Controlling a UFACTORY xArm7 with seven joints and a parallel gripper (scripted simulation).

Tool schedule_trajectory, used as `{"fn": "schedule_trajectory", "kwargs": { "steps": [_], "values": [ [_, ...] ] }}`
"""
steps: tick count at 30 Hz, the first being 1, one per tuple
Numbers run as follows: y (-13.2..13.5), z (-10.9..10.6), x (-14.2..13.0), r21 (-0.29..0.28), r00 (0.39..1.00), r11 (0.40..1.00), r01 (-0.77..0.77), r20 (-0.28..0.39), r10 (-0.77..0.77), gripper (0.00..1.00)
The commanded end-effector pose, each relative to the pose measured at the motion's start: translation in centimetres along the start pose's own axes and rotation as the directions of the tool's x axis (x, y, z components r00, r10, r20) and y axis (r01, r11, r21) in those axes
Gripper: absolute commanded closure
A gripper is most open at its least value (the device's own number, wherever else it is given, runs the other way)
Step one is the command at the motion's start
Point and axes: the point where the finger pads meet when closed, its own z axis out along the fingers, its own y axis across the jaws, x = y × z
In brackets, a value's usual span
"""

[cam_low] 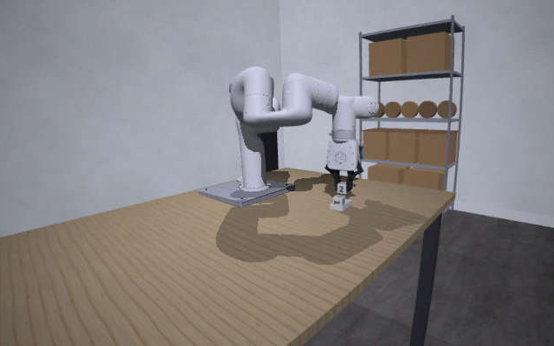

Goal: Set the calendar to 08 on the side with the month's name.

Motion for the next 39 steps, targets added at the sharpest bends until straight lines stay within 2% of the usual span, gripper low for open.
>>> {"fn": "schedule_trajectory", "kwargs": {
  "steps": [1,39],
  "values": [
    [0.09,-0.13,0.02,-0.003,1.0,1.0,0.0,0.0,0.0,0.71],
    [0.09,0.54,0.02,-0.003,1.0,1.0,0.0,0.0,0.0,0.71]
  ]
}}
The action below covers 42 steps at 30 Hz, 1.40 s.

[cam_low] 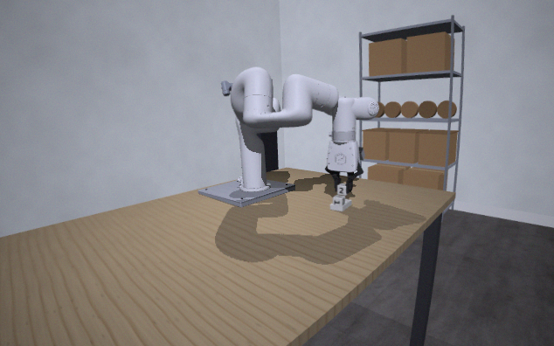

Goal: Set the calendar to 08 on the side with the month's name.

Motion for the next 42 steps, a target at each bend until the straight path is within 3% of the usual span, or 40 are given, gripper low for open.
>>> {"fn": "schedule_trajectory", "kwargs": {
  "steps": [1,42],
  "values": [
    [0.1,0.2,0.0,-0.003,1.0,1.0,0.0,0.0,0.0,0.71],
    [0.1,2.0,0.0,-0.003,1.0,1.0,0.0,0.0,0.0,0.71]
  ]
}}
